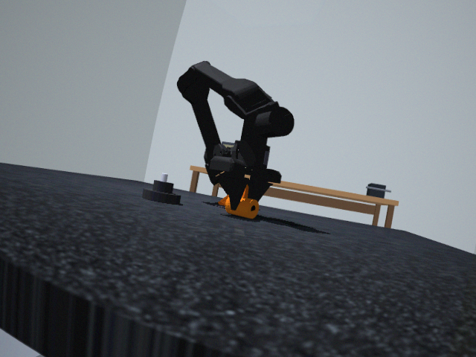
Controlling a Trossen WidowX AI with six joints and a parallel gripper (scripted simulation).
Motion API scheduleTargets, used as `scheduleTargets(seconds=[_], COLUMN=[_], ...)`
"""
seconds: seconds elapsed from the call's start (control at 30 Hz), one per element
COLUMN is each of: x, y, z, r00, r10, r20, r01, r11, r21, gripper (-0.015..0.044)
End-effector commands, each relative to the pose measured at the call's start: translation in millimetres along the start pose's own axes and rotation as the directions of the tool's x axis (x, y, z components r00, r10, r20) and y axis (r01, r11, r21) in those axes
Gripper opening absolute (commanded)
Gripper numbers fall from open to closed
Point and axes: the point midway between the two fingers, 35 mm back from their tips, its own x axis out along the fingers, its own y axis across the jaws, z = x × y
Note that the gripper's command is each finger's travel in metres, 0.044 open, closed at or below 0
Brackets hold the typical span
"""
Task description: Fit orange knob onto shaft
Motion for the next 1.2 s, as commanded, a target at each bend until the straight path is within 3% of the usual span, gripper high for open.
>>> scheduleTargets(seconds=[0.0, 0.13, 0.43, 0.83, 1.17], x=[1, 1, 1, -14, -14], y=[0, 0, 0, 0, 0], z=[1, 1, 1, 0, 0], r00=[1.000, 1.000, 1.000, 1.000, 1.000], r10=[0.002, 0.002, 0.002, 0.001, 0.001], r20=[0.004, 0.004, 0.004, 0.003, 0.003], r01=[-0.002, -0.002, -0.002, -0.001, 0.000], r11=[1.000, 1.000, 1.000, 1.000, 0.948], r21=[-0.007, -0.007, -0.007, -0.013, -0.320], gripper=[0.0240, 0.0240, 0.0180, 0.0179, 0.0179])
